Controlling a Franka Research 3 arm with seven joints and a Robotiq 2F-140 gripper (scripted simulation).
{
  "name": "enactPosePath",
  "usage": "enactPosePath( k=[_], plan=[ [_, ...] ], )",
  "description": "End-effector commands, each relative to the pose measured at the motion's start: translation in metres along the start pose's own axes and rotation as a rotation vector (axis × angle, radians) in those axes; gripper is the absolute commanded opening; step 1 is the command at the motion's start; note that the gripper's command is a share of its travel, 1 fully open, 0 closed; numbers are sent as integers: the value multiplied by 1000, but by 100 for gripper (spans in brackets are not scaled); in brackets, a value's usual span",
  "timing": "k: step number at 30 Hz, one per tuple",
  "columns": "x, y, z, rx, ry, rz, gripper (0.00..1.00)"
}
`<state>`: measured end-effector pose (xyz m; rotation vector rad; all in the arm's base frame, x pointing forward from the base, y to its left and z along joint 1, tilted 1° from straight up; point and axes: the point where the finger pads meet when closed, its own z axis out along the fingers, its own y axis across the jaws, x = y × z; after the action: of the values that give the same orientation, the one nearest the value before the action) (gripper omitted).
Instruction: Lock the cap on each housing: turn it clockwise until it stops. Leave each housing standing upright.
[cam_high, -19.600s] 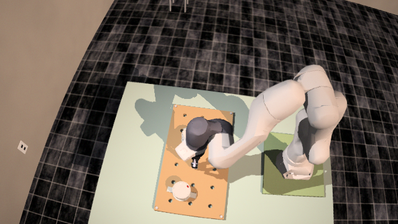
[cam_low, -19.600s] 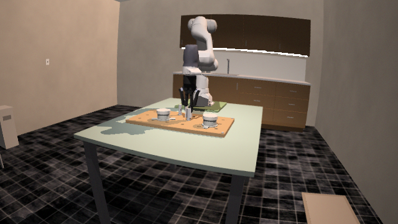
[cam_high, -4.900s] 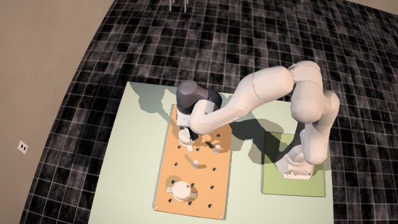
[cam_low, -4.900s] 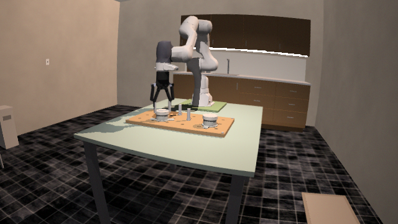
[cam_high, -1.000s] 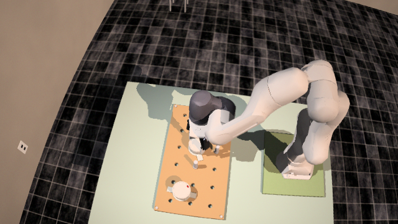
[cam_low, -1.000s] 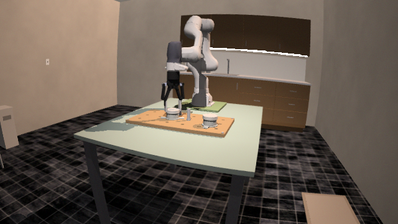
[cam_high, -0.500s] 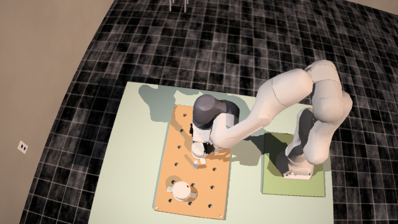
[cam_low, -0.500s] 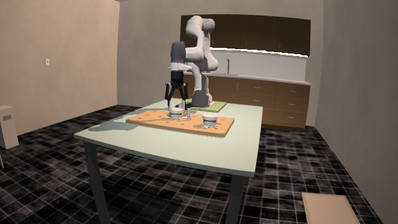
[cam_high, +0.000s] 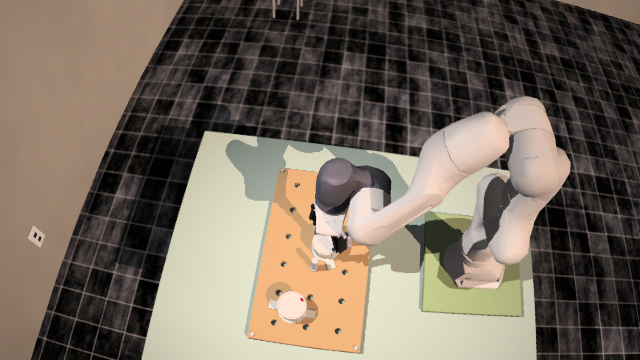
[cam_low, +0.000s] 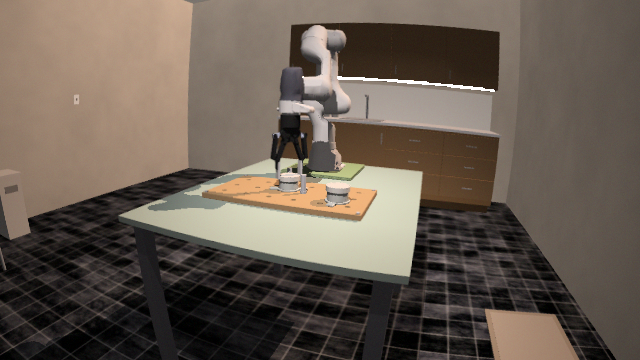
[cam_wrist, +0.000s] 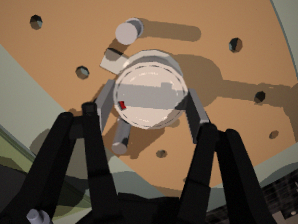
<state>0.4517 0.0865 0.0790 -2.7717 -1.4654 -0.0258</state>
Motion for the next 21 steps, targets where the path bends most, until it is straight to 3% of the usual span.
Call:
enactPosePath(
  k=[1, 21],
  plan=[
    [0, -8, 2, 0, -5, 15, 10],
    [0, -26, 2, 0, -5, 15, 10]
  ],
)
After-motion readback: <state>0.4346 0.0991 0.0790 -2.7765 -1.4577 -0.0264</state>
